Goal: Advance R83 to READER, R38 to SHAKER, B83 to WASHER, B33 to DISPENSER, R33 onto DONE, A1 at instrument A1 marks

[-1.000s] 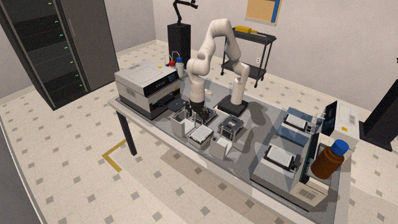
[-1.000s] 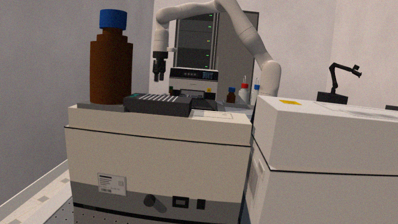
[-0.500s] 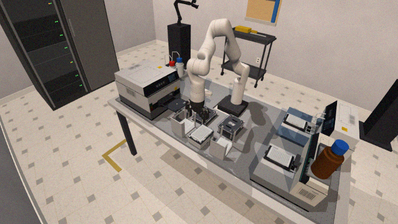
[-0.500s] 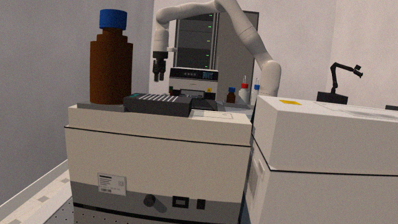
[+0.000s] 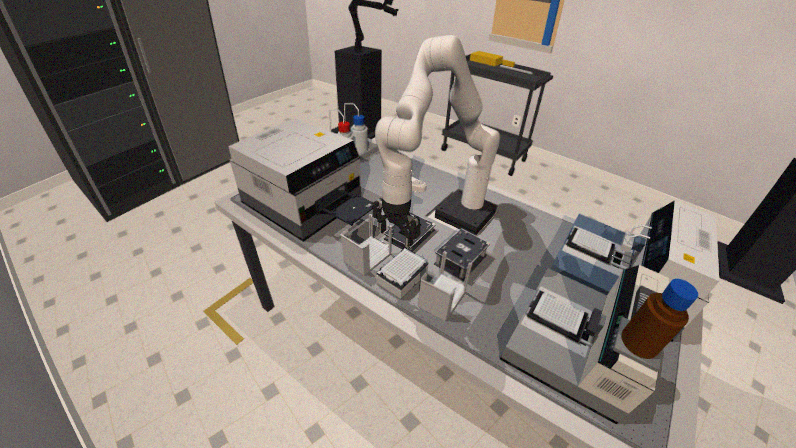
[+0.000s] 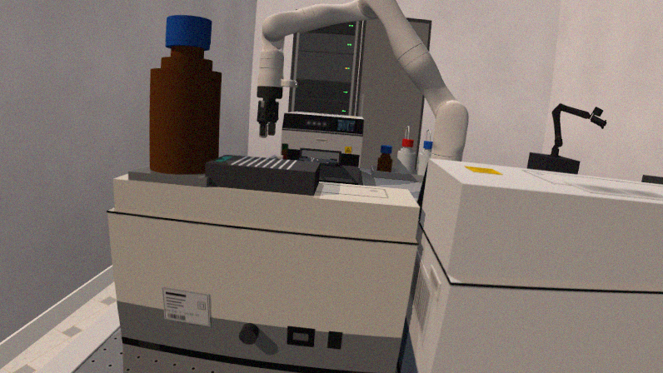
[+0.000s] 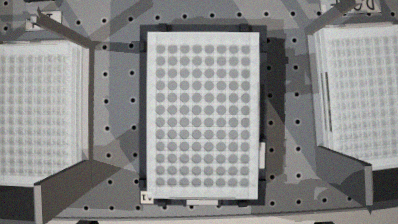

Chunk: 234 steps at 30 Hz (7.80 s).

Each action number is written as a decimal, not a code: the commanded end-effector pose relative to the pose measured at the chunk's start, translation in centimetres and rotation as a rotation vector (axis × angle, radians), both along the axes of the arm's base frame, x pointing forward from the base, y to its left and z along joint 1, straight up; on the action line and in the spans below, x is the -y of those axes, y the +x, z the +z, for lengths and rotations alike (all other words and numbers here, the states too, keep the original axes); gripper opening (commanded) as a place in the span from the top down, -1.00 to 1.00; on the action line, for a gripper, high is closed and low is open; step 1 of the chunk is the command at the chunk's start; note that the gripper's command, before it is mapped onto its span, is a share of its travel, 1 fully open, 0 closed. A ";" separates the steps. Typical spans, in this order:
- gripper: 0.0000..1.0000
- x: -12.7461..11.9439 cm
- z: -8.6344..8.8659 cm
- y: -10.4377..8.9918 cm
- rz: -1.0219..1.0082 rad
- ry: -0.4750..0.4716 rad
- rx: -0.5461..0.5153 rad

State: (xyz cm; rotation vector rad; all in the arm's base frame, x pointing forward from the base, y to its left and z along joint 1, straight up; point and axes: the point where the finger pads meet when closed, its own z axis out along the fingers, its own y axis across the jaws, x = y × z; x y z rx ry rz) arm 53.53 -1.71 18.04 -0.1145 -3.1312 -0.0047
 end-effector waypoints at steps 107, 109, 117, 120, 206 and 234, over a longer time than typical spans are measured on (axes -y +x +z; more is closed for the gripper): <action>-1.00 -0.2 -9.0 -4.8 -0.006 -0.005 0.004; -1.00 -0.2 -9.3 -4.8 -0.005 -0.007 0.004; -1.00 -0.2 -10.3 -4.9 -0.005 -0.007 0.004; -1.00 -0.2 -10.7 -4.9 -0.005 -0.007 0.004; -1.00 -0.2 -14.2 -4.8 -0.005 -0.004 0.004; -1.00 -0.2 -14.7 -4.9 -0.005 -0.004 0.004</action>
